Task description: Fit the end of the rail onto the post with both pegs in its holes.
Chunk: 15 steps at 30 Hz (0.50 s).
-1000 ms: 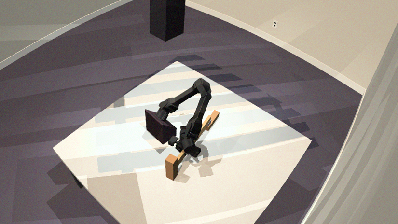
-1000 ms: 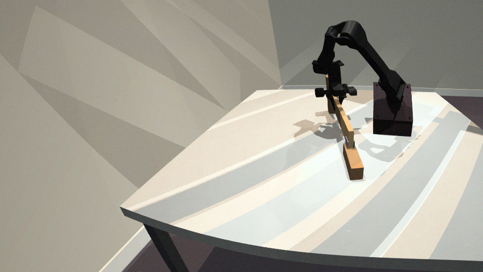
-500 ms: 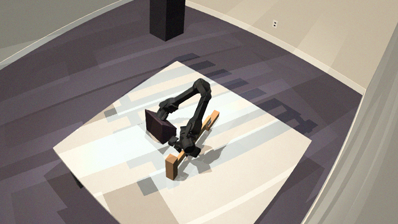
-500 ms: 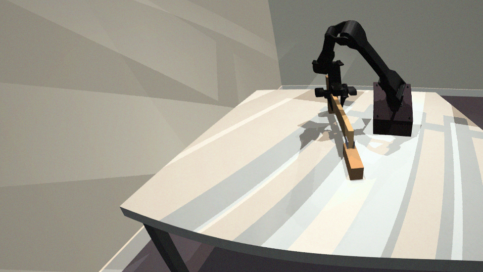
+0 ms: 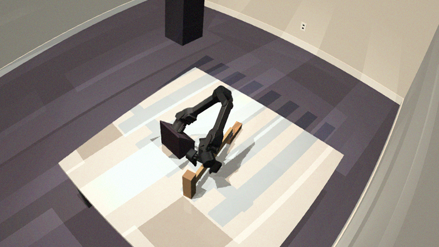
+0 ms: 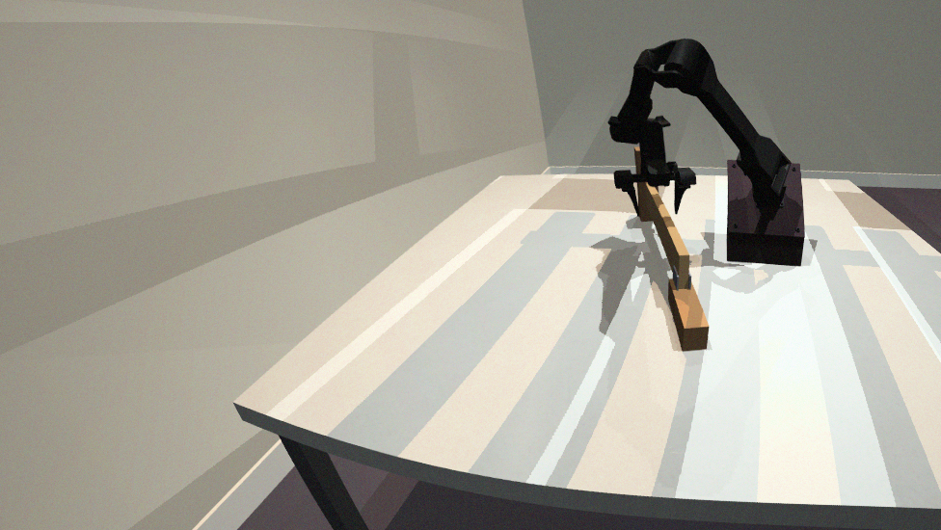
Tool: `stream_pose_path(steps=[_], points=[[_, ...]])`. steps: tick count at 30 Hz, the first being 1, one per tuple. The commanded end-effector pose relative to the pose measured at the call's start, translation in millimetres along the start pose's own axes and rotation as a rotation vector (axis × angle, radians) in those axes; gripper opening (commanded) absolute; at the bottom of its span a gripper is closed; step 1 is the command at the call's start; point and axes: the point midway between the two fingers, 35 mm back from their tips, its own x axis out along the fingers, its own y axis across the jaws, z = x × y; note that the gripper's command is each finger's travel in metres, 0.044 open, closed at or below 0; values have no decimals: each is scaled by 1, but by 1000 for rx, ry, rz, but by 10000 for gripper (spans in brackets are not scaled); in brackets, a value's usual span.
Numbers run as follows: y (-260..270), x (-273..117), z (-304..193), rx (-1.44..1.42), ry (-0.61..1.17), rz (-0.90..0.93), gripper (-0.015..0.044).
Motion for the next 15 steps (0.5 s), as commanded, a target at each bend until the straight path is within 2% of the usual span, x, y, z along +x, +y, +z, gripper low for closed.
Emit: stream_pose_path(steps=[1,15], points=[[-1,-21,20,-8,10,-10,440],[0,-26,25,-8,11,-11,440]])
